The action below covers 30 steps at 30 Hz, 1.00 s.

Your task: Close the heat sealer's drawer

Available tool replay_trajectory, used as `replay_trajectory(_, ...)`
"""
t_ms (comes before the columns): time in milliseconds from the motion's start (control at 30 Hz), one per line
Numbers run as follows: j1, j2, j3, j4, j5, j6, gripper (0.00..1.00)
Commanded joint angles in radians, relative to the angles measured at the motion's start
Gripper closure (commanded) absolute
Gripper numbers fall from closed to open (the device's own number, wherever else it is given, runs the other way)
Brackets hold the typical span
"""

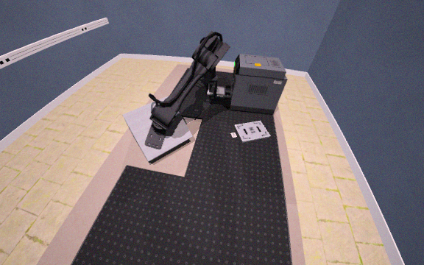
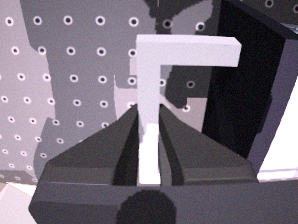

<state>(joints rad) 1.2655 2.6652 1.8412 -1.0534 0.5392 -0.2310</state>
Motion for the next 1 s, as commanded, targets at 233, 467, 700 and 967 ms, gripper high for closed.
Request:
replay_trajectory(233,0.005,-0.017,0.031,-0.014,0.014,-0.009,1.0)
replay_trajectory(467,0.005,-0.017,0.031,-0.014,0.014,-0.009,1.0)
replay_trajectory(700,0.015,-0.017,0.031,-0.007,0.01,-0.008,0.55)
replay_trajectory(967,0.015,-0.017,0.031,-0.007,0.009,-0.008,0.55)
